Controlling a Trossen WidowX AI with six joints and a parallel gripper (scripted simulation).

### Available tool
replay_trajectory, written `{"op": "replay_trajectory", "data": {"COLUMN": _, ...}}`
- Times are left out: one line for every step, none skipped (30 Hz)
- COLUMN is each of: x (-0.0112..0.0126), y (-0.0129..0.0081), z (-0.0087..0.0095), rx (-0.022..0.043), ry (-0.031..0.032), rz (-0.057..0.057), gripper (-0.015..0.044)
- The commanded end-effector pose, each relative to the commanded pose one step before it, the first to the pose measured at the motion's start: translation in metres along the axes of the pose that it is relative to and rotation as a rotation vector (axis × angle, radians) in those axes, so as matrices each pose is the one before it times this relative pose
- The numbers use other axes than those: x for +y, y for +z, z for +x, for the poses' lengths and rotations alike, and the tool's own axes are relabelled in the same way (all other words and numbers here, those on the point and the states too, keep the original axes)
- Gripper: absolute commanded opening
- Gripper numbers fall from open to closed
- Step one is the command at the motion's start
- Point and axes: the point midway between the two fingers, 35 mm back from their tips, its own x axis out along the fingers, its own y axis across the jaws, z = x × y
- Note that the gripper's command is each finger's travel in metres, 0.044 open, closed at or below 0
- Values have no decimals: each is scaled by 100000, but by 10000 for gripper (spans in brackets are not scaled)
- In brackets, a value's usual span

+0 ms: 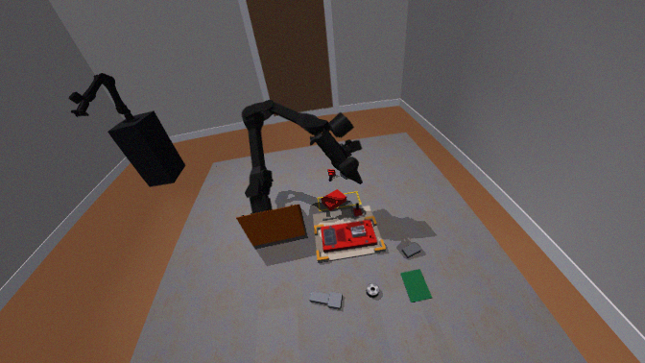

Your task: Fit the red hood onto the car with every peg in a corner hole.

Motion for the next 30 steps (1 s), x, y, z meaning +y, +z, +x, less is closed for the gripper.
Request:
{"op": "replay_trajectory", "data": {"x": 3860, "y": -1489, "z": 1276, "rx": 10451, "ry": 13993, "rz": -8829, "gripper": 440}}
{"op": "replay_trajectory", "data": {"x": 1099, "y": -337, "z": 456, "rx": 2952, "ry": 4068, "rz": -2324, "gripper": 440}}
{"op": "replay_trajectory", "data": {"x": 1164, "y": -418, "z": 514, "rx": 3234, "ry": 4452, "rz": -2470, "gripper": 440}}
{"op": "replay_trajectory", "data": {"x": 1165, "y": -399, "z": 533, "rx": 3207, "ry": 4515, "rz": -2401, "gripper": 440}}
{"op": "replay_trajectory", "data": {"x": 1149, "y": -374, "z": 544, "rx": 3132, "ry": 4512, "rz": -2293, "gripper": 440}}
{"op": "replay_trajectory", "data": {"x": 1131, "y": -350, "z": 555, "rx": 3054, "ry": 4506, "rz": -2182, "gripper": 440}}
{"op": "replay_trajectory", "data": {"x": 1112, "y": -326, "z": 565, "rx": 2974, "ry": 4497, "rz": -2068, "gripper": 440}}
{"op": "replay_trajectory", "data": {"x": 1093, "y": -303, "z": 575, "rx": 2891, "ry": 4484, "rz": -1951, "gripper": 440}}
{"op": "replay_trajectory", "data": {"x": 1072, "y": -280, "z": 585, "rx": 2806, "ry": 4467, "rz": -1832, "gripper": 440}}
{"op": "replay_trajectory", "data": {"x": 875, "y": -214, "z": 498, "rx": 2269, "ry": 3703, "rz": -1433, "gripper": 440}}
{"op": "replay_trajectory", "data": {"x": 516, "y": -118, "z": 306, "rx": 1332, "ry": 2214, "rz": -819, "gripper": 440}}
{"op": "replay_trajectory", "data": {"x": 170, "y": -37, "z": 104, "rx": 439, "ry": 737, "rz": -266, "gripper": 440}}
{"op": "replay_trajectory", "data": {"x": -35, "y": -82, "z": 0, "rx": 3, "ry": -1, "rz": 3, "gripper": 440}}
{"op": "replay_trajectory", "data": {"x": -86, "y": -206, "z": 1, "rx": 8, "ry": -2, "rz": 6, "gripper": 440}}
{"op": "replay_trajectory", "data": {"x": -34, "y": -83, "z": 1, "rx": 3, "ry": 0, "rz": 3, "gripper": 440}}
{"op": "replay_trajectory", "data": {"x": -1, "y": 1, "z": 13, "rx": 1, "ry": -1, "rz": 0, "gripper": 440}}
{"op": "replay_trajectory", "data": {"x": -2, "y": 2, "z": 25, "rx": 1, "ry": -3, "rz": 0, "gripper": 440}}
{"op": "replay_trajectory", "data": {"x": -3, "y": 2, "z": 38, "rx": 2, "ry": -4, "rz": 0, "gripper": 440}}
{"op": "replay_trajectory", "data": {"x": -4, "y": 3, "z": 50, "rx": 2, "ry": -5, "rz": 0, "gripper": 440}}
{"op": "replay_trajectory", "data": {"x": -5, "y": 4, "z": 62, "rx": 3, "ry": -6, "rz": 0, "gripper": 440}}
{"op": "replay_trajectory", "data": {"x": -5, "y": 4, "z": 72, "rx": 3, "ry": -7, "rz": 0, "gripper": 440}}
{"op": "replay_trajectory", "data": {"x": -5, "y": 4, "z": 76, "rx": 3, "ry": -7, "rz": 0, "gripper": 440}}
{"op": "replay_trajectory", "data": {"x": -5, "y": 4, "z": 76, "rx": 3, "ry": -7, "rz": 0, "gripper": 440}}
{"op": "replay_trajectory", "data": {"x": -5, "y": 4, "z": 76, "rx": 3, "ry": -6, "rz": 0, "gripper": 440}}
{"op": "replay_trajectory", "data": {"x": -7, "y": -1, "z": 77, "rx": 3, "ry": -5, "rz": 0, "gripper": 440}}
{"op": "replay_trajectory", "data": {"x": -6, "y": -1, "z": 77, "rx": 2, "ry": -5, "rz": 0, "gripper": 440}}
{"op": "replay_trajectory", "data": {"x": -6, "y": -1, "z": 76, "rx": 2, "ry": -5, "rz": 0, "gripper": 440}}
{"op": "replay_trajectory", "data": {"x": -6, "y": -2, "z": 76, "rx": 2, "ry": -4, "rz": 0, "gripper": 440}}
{"op": "replay_trajectory", "data": {"x": -6, "y": -2, "z": 76, "rx": 2, "ry": -4, "rz": 0, "gripper": 440}}
{"op": "replay_trajectory", "data": {"x": -6, "y": -2, "z": 76, "rx": 2, "ry": -4, "rz": 0, "gripper": 440}}
